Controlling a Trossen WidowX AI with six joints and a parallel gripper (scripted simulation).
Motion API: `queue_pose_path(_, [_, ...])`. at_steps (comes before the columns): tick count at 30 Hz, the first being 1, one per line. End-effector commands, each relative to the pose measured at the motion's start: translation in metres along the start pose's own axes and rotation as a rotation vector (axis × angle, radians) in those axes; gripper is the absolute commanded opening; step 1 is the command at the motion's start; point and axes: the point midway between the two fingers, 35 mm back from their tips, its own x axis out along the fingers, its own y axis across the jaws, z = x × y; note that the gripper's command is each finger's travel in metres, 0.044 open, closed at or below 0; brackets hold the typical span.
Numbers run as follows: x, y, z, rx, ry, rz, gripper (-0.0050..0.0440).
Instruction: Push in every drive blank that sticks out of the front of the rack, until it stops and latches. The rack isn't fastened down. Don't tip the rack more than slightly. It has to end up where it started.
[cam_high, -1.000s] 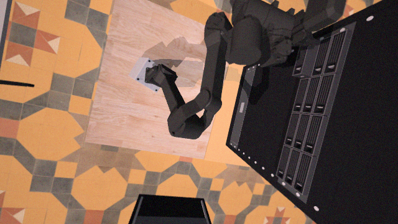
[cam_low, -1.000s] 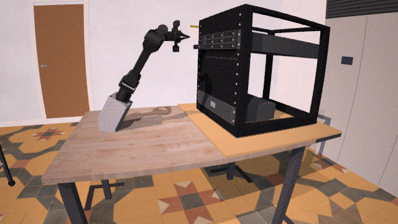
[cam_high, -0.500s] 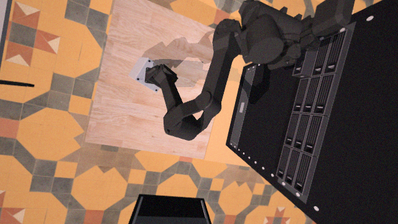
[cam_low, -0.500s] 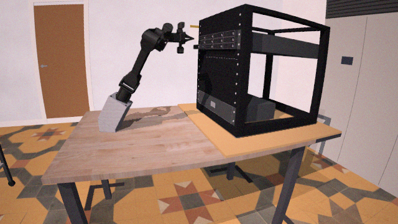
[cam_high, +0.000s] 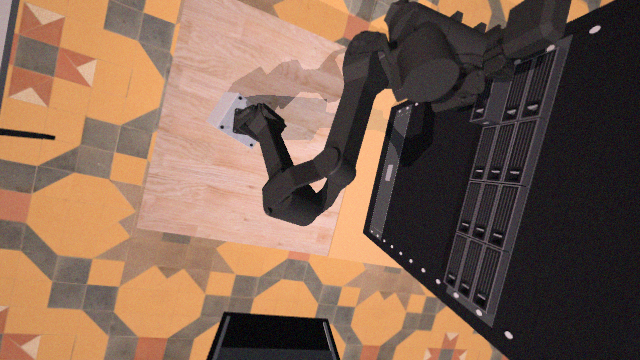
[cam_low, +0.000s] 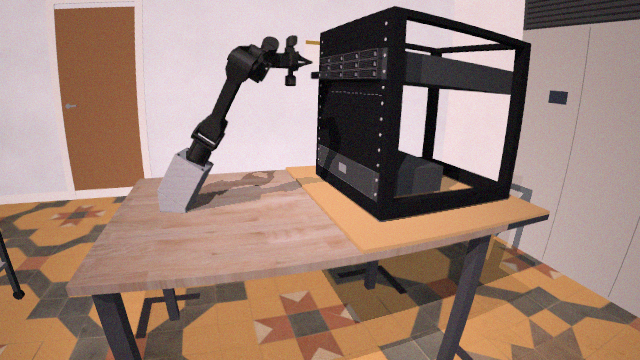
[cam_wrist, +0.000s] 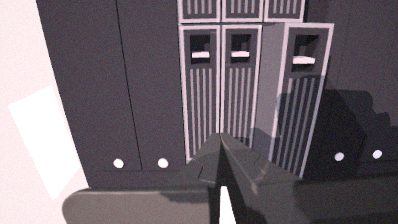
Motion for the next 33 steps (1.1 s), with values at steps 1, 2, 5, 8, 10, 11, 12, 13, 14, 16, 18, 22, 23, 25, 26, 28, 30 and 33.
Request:
queue_pose_path(1, [0.003,0.009,0.008,0.03,-0.017,0.013,-0.005])
queue_pose_path(2, [0.003,0.009,0.008,0.03,-0.017,0.013,-0.005])
queue_pose_path(5, [0.003,0.009,0.008,0.03,-0.017,0.013,-0.005])
queue_pose_path(8, [0.003,0.009,0.008,0.03,-0.017,0.013,-0.005])
queue_pose_path(10, [0.001,0.004,0.004,0.013,-0.008,0.005,-0.005])
queue_pose_path(11, [-0.002,0.005,0.004,0.013,-0.009,0.007,-0.005])
queue_pose_path(12, [-0.006,0.006,0.004,0.015,-0.01,0.01,-0.005])
queue_pose_path(13, [-0.012,0.007,0.004,0.018,-0.013,0.012,-0.005])
queue_pose_path(14, [-0.019,0.007,0.005,0.022,-0.015,0.014,-0.005])
queue_pose_path(16, [-0.03,0.008,0.006,0.029,-0.017,0.013,-0.005])
queue_pose_path(18, [-0.032,0.008,0.006,0.03,-0.017,0.013,-0.005])
queue_pose_path(22, [-0.032,0.008,0.006,0.03,-0.017,0.013,-0.005])
queue_pose_path(23, [-0.032,0.008,0.006,0.03,-0.017,0.013,-0.005])
queue_pose_path(25, [-0.032,0.008,0.006,0.03,-0.017,0.013,-0.005])
queue_pose_path(26, [-0.032,0.008,0.006,0.03,-0.017,0.013,-0.005])
queue_pose_path(28, [-0.032,0.008,0.006,0.03,-0.017,0.013,-0.005])
queue_pose_path(30, [-0.032,0.008,0.006,0.03,-0.017,0.013,-0.005])
queue_pose_path(33, [-0.032,0.008,0.006,0.03,-0.017,0.013,-0.005])
